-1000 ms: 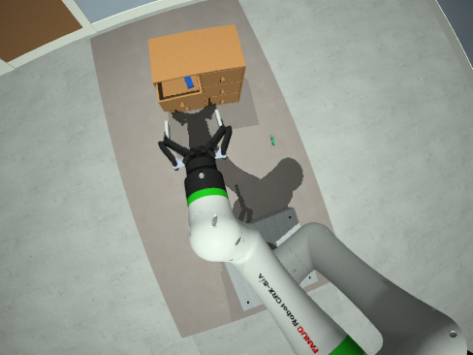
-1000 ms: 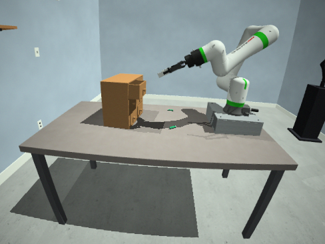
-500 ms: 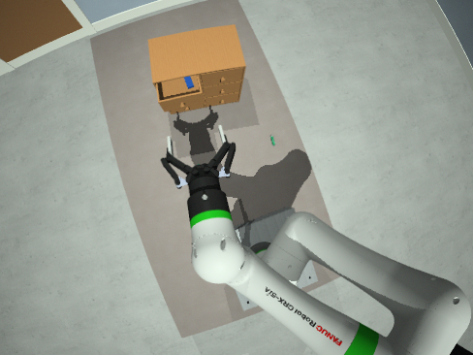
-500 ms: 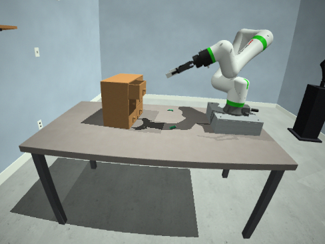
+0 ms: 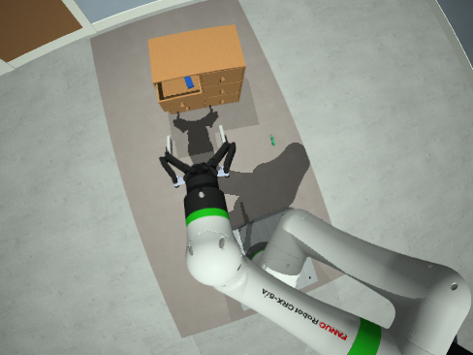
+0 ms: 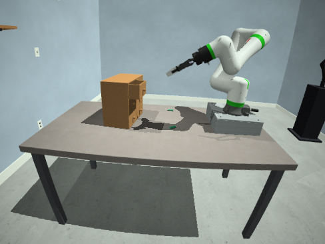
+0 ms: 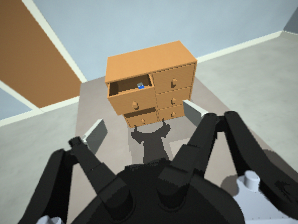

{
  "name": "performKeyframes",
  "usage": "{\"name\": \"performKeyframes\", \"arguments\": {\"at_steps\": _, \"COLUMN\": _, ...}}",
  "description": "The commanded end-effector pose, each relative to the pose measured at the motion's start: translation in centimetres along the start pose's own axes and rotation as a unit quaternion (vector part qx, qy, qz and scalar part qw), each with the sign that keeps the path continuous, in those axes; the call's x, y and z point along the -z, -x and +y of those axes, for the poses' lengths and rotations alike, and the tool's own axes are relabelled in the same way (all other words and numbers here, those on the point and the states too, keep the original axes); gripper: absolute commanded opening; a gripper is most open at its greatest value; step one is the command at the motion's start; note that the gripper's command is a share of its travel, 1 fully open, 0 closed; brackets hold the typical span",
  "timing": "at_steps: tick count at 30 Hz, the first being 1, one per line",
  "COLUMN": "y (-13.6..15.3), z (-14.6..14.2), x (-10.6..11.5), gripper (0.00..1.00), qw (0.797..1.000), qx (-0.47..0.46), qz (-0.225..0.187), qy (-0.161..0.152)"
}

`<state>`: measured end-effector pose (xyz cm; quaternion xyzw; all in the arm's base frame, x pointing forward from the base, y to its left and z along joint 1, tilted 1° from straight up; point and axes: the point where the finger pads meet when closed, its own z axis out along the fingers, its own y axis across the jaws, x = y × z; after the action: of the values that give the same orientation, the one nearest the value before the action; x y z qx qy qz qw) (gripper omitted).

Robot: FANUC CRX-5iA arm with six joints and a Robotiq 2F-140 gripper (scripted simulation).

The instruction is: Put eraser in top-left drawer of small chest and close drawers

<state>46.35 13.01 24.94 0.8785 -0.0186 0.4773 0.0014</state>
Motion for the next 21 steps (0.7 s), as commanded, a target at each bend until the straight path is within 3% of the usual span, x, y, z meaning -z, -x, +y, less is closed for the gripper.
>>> {"name": "performKeyframes", "arguments": {"at_steps": 1, "y": -0.3, "z": 0.1, "x": 0.0, "gripper": 1.00, "qw": 1.000, "qx": 0.000, "qz": -0.021, "qy": 0.002}}
{"name": "performKeyframes", "arguments": {"at_steps": 4, "y": -0.4, "z": 0.0, "x": 0.3, "gripper": 1.00, "qw": 0.997, "qx": 0.001, "qz": -0.076, "qy": 0.001}}
{"name": "performKeyframes", "arguments": {"at_steps": 8, "y": -0.9, "z": 0.0, "x": 0.8, "gripper": 1.00, "qw": 0.982, "qx": 0.002, "qz": -0.188, "qy": 0.001}}
{"name": "performKeyframes", "arguments": {"at_steps": 16, "y": -2.5, "z": -0.2, "x": 1.8, "gripper": 1.00, "qw": 0.955, "qx": 0.000, "qz": -0.295, "qy": -0.006}}
{"name": "performKeyframes", "arguments": {"at_steps": 18, "y": -2.5, "z": -0.2, "x": 1.8, "gripper": 1.00, "qw": 0.955, "qx": 0.000, "qz": -0.295, "qy": -0.006}}
{"name": "performKeyframes", "arguments": {"at_steps": 19, "y": -2.6, "z": -0.2, "x": 1.9, "gripper": 1.00, "qw": 0.943, "qx": 0.000, "qz": -0.334, "qy": -0.006}}
{"name": "performKeyframes", "arguments": {"at_steps": 21, "y": -2.8, "z": -0.2, "x": 2.0, "gripper": 1.00, "qw": 0.935, "qx": -0.001, "qz": -0.355, "qy": -0.005}}
